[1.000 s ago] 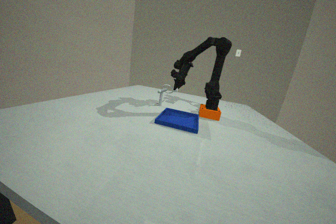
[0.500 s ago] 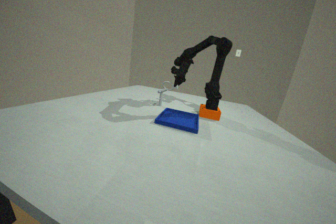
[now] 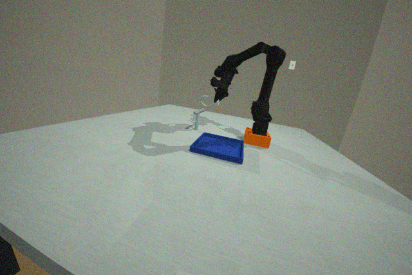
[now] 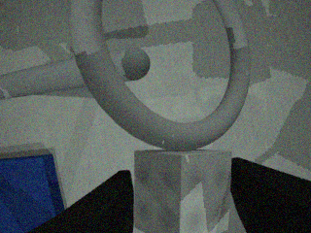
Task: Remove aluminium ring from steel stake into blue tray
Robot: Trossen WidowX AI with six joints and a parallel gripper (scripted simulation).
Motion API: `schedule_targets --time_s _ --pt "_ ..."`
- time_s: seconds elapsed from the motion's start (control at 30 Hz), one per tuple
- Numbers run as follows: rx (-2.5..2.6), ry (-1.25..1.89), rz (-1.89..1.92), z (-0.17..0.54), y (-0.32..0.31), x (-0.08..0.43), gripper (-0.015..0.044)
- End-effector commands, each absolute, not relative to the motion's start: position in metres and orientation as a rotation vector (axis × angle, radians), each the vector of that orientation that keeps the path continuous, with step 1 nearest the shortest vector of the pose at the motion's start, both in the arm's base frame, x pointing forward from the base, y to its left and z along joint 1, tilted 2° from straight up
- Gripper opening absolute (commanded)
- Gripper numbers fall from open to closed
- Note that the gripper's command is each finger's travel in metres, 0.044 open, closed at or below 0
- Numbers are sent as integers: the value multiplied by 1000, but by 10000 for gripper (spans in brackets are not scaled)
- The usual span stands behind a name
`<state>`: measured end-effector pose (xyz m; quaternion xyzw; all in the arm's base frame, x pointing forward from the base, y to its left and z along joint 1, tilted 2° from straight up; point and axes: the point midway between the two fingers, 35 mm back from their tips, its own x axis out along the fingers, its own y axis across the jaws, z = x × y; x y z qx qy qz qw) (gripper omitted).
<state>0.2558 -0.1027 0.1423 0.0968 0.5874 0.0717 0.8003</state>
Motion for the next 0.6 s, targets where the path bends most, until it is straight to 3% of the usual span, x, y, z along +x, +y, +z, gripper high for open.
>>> schedule_targets --time_s 0.0,0.57 --pt "205 1251 160 150 -102 256 0" --pt "205 1250 159 161 -105 271 0"
